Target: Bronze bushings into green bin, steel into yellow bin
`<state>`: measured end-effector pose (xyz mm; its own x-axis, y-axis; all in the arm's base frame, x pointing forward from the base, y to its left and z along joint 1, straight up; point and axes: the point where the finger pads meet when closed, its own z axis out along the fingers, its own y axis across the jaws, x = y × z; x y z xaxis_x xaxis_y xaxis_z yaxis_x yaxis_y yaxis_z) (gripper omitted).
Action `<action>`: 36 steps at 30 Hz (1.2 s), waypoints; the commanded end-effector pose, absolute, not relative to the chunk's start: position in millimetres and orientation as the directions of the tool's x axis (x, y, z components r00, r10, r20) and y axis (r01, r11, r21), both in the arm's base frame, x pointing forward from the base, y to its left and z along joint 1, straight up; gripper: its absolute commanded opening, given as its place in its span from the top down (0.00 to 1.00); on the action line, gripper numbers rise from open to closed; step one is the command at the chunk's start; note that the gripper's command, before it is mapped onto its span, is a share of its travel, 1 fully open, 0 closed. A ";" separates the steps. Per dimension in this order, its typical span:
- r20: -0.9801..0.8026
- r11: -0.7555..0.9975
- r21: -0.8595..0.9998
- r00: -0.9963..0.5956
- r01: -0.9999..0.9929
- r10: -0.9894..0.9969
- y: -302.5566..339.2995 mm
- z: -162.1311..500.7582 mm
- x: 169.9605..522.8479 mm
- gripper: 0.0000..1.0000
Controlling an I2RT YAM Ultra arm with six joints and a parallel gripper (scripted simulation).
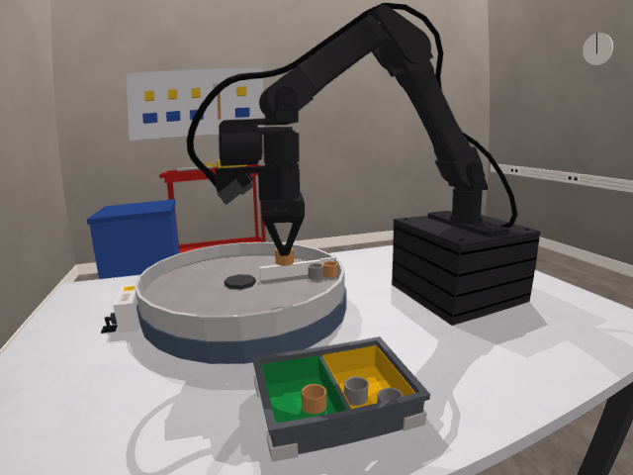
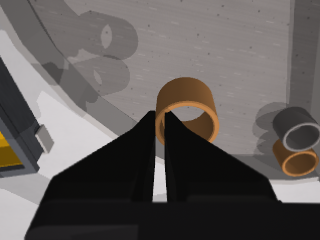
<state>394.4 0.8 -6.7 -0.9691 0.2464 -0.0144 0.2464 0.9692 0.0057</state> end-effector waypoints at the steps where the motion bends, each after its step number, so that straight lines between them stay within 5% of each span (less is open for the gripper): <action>1: -0.009 1.000 -0.004 -1.000 -0.009 -0.009 15.9 0.8 408.6 1.00; 14: -0.006 0.824 -0.010 -0.824 -0.567 -0.567 66.5 2.1 437.3 1.00; 25: -0.004 0.390 -0.013 -0.390 -0.921 -0.921 122.9 0.6 454.6 1.00; 27: -0.004 0.390 -0.013 -0.390 -0.921 -0.921 122.9 0.6 454.6 1.00; 36: 0.001 -0.067 -0.010 0.067 -0.998 -0.998 166.9 -2.1 459.2 1.00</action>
